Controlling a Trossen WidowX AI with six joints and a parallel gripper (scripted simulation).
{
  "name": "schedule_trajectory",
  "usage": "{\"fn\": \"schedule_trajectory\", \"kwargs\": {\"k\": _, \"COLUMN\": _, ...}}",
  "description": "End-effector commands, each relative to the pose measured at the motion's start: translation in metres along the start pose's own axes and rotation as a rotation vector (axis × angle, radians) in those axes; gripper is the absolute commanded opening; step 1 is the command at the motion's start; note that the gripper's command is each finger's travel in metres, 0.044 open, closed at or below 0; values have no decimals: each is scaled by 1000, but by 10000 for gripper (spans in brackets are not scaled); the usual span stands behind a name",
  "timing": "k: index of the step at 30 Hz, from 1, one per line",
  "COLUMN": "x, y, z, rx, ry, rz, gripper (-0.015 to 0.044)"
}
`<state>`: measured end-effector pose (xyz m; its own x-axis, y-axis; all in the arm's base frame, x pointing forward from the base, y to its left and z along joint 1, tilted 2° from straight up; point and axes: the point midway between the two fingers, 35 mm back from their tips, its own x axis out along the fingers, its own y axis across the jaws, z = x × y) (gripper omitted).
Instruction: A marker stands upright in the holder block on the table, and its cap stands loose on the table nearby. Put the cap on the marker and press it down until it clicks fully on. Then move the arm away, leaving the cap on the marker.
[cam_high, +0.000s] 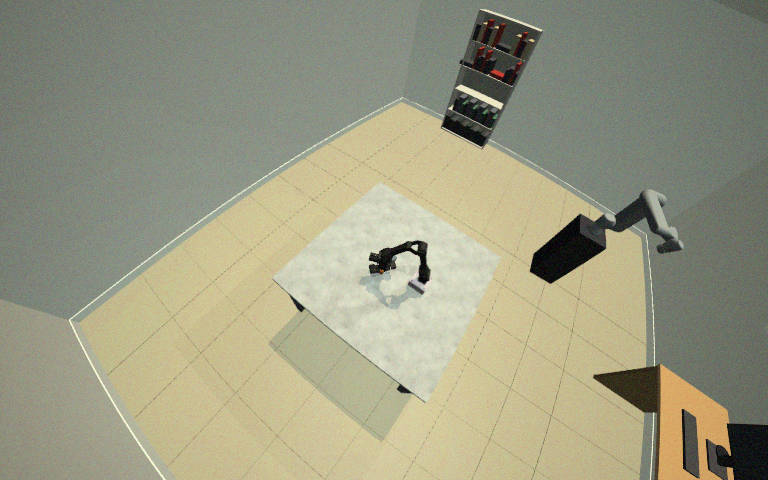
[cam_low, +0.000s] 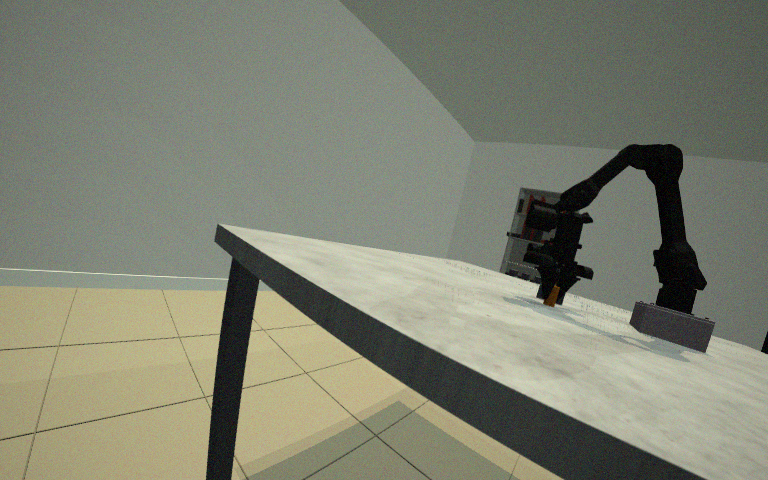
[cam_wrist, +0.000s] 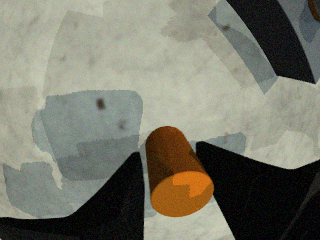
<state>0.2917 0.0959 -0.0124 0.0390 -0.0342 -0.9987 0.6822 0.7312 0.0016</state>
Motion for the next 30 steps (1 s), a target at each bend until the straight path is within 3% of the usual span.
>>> {"fn": "schedule_trajectory", "kwargs": {"k": 1, "x": 1, "y": 0, "z": -1, "rx": -4, "ry": 4, "rz": 1, "gripper": 115}}
{"fn": "schedule_trajectory", "kwargs": {"k": 7, "x": 1, "y": 0, "z": -1, "rx": -4, "ry": 4, "rz": 1, "gripper": 75}}
{"fn": "schedule_trajectory", "kwargs": {"k": 10, "x": -4, "y": 0, "z": 0, "rx": -4, "ry": 4, "rz": 1, "gripper": 0}}
{"fn": "schedule_trajectory", "kwargs": {"k": 30, "x": -60, "y": -2, "z": 2, "rx": -4, "ry": 3, "rz": 2, "gripper": 0}}
